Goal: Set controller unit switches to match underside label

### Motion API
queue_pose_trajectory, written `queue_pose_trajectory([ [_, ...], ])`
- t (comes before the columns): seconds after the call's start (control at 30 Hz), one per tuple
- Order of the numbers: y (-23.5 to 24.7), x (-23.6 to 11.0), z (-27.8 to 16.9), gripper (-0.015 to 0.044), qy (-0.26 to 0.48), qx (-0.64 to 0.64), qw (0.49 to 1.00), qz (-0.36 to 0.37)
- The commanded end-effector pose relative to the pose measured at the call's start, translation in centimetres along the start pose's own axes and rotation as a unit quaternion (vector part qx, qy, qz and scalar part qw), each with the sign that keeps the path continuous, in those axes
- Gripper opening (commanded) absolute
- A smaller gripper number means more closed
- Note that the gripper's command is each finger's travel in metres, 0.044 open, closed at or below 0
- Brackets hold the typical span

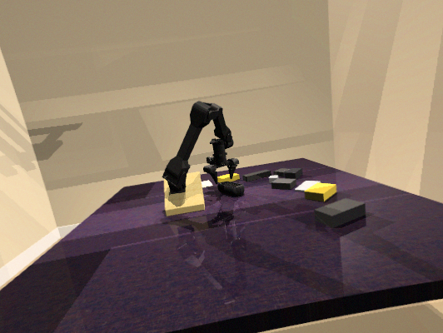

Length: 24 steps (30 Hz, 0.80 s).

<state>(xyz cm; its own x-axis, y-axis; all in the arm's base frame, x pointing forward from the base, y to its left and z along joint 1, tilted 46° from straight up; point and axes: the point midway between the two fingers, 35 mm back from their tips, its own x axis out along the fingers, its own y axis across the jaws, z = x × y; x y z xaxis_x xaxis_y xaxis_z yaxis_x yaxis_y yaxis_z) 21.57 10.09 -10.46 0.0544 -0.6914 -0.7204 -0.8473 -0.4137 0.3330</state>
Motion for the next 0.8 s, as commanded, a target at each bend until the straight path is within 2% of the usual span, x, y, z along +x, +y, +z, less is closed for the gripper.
queue_pose_trajectory([
  [0.0, 0.5, 1.1, 0.0, 0.044, 0.004, -0.006, 1.0, 0.009],
  [0.33, 0.6, 2.2, 0.0, 0.044, 0.005, -0.006, 1.0, 0.009],
  [0.77, 0.6, 2.2, 0.0, 0.0353, 0.005, -0.006, 1.0, 0.009],
])
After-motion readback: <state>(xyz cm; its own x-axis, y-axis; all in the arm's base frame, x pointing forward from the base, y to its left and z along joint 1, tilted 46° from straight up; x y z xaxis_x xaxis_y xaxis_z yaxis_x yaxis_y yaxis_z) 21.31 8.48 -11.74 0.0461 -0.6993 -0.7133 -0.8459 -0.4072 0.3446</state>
